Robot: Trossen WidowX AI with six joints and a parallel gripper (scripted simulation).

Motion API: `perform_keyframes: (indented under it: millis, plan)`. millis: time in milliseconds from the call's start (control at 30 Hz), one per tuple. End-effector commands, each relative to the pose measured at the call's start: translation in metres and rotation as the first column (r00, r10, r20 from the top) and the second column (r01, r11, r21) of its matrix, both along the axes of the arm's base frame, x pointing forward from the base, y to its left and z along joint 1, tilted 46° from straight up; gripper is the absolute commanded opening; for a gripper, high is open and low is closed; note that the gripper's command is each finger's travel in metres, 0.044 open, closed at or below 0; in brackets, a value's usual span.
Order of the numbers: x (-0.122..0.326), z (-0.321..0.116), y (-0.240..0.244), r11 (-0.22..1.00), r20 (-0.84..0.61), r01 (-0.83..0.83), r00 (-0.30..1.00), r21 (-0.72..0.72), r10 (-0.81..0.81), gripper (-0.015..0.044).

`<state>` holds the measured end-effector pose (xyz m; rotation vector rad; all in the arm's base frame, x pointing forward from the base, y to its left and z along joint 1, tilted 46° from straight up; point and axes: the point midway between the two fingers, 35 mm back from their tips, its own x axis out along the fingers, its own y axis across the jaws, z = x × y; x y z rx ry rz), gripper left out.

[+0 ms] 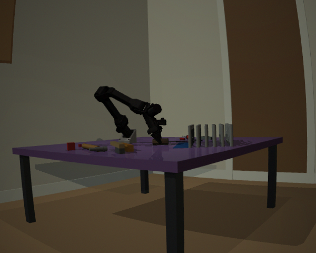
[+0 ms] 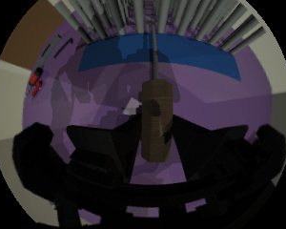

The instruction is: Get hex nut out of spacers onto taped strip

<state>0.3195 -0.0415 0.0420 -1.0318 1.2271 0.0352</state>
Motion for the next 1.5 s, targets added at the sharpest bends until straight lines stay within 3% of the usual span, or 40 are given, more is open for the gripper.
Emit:
perform_keyframes:
  millis: [0, 1467]
  plan:
    - [-0.004, 0.001, 0.000, 1.000, -0.003, -0.006, 1.000, 0.003, 0.006, 0.0000]
    - [-0.024, 0.009, -0.010, 1.000, -0.003, -0.005, 1.000, 0.003, 0.005, 0.0000]
